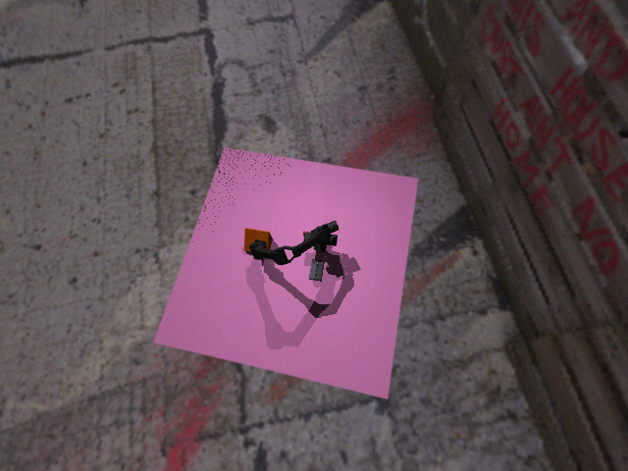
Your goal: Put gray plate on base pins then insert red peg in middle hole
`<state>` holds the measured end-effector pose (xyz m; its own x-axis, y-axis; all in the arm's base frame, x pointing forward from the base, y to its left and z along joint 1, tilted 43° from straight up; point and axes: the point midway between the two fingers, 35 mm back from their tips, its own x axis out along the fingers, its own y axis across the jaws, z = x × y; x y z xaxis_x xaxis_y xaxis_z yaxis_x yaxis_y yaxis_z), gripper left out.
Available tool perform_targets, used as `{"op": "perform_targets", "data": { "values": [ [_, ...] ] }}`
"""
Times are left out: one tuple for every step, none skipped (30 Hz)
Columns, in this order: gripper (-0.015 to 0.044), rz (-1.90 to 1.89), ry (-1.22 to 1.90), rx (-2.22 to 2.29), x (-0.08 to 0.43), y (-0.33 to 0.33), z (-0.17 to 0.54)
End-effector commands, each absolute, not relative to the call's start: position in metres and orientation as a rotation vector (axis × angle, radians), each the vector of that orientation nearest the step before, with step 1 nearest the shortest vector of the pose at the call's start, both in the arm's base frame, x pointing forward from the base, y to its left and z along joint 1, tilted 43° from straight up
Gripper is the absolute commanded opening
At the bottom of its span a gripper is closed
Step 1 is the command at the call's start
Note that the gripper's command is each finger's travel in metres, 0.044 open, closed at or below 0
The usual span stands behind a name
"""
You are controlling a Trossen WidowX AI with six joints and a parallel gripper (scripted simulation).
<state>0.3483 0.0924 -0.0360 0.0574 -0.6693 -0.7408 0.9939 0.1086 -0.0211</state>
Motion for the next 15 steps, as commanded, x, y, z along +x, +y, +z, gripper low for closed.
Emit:
{"op": "perform_targets", "data": {
  "values": [
    [0.0, -1.374, 0.694, 0.603, 0.35, 0.104, -0.025],
    [0.0, -1.374, 0.694, 0.603, 0.35, 0.106, -0.023],
    [0.0, -1.374, 0.695, 0.604, 0.349, 0.109, -0.021],
    [0.0, -1.374, 0.695, 0.604, 0.349, 0.111, -0.018],
    [0.0, -1.374, 0.695, 0.604, 0.349, 0.113, -0.016],
    [0.0, -1.374, 0.695, 0.604, 0.349, 0.115, -0.014],
    [0.0, -1.374, 0.695, 0.604, 0.349, 0.117, -0.011],
    [0.0, -1.374, 0.696, 0.604, 0.348, 0.119, -0.009],
    [0.0, -1.374, 0.696, 0.604, 0.348, 0.121, -0.006],
    [0.0, -1.374, 0.696, 0.604, 0.348, 0.123, -0.004],
    [0.0, -1.374, 0.696, 0.604, 0.347, 0.125, -0.001],
    [0.0, -1.374, 0.696, 0.604, 0.347, 0.127, 0.001],
    [0.0, -1.374, 0.696, 0.604, 0.346, 0.129, 0.003],
    [0.0, -1.374, 0.696, 0.604, 0.346, 0.131, 0.006],
    [0.0, -1.374, 0.696, 0.604, 0.346, 0.133, 0.008]
  ]
}}
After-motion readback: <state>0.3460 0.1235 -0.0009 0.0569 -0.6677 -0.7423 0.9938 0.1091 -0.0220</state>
